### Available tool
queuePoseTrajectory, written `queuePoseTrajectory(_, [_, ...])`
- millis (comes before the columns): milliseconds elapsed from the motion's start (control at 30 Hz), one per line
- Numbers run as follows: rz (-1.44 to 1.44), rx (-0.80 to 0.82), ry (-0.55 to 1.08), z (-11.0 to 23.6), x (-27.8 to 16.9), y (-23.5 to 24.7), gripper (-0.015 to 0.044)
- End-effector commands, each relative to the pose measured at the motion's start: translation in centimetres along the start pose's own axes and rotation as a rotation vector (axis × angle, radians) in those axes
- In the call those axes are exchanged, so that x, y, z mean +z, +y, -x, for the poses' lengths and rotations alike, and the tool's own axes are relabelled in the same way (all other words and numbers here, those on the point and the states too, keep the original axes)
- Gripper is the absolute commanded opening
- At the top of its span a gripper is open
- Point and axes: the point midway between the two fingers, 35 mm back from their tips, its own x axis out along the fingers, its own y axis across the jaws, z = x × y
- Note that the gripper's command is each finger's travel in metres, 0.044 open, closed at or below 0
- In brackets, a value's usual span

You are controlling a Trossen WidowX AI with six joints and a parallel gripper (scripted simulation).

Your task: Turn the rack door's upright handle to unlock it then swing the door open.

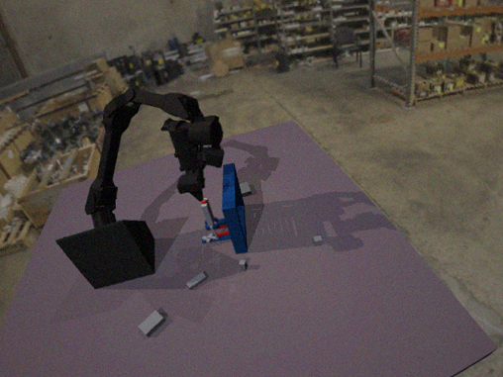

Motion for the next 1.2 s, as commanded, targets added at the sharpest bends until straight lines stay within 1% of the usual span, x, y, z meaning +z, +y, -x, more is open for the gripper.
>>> queuePoseTrajectory(0, [-0.024, 0.04, 0.02, -0.1, -0.1, -0.6, 0.0291])
queuePoseTrajectory(133, [-0.024, 0.04, 0.02, -0.3, 0.0, -0.5, 0.0291])
queuePoseTrajectory(1167, [-0.024, 0.042, 0.019, -5.4, 0.0, -0.3, 0.0291])
